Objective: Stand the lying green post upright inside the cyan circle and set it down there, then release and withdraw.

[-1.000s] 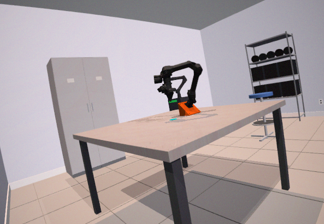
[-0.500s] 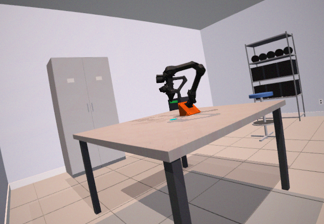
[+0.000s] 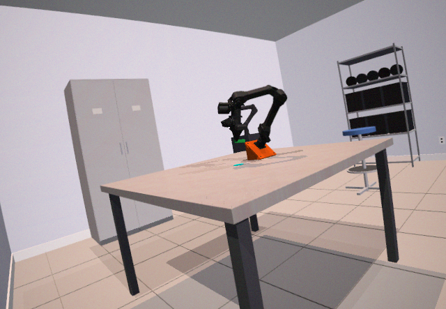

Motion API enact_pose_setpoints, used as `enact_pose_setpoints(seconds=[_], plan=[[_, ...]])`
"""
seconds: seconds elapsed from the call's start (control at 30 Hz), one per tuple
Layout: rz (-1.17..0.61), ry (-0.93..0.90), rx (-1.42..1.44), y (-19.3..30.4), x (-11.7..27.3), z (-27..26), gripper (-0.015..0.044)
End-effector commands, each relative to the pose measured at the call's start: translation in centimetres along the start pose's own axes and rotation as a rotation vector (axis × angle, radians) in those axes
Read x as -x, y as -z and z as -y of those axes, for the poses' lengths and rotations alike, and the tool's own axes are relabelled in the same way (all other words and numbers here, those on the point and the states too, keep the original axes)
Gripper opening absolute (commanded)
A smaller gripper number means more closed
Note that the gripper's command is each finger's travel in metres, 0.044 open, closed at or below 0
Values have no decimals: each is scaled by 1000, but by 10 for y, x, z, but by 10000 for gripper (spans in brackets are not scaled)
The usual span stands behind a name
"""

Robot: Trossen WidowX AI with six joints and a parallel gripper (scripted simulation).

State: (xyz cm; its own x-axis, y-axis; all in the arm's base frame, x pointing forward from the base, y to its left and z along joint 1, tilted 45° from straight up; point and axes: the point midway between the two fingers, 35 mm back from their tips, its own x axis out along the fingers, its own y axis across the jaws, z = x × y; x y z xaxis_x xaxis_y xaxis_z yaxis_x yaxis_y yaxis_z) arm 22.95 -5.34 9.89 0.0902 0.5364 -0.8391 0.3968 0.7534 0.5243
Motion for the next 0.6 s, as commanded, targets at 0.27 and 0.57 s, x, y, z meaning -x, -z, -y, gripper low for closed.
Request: enact_pose_setpoints(seconds=[0.27,0.57], plan=[[44,59,3,7,-4,0,23],[83,97,6,11,-5,1,23]])
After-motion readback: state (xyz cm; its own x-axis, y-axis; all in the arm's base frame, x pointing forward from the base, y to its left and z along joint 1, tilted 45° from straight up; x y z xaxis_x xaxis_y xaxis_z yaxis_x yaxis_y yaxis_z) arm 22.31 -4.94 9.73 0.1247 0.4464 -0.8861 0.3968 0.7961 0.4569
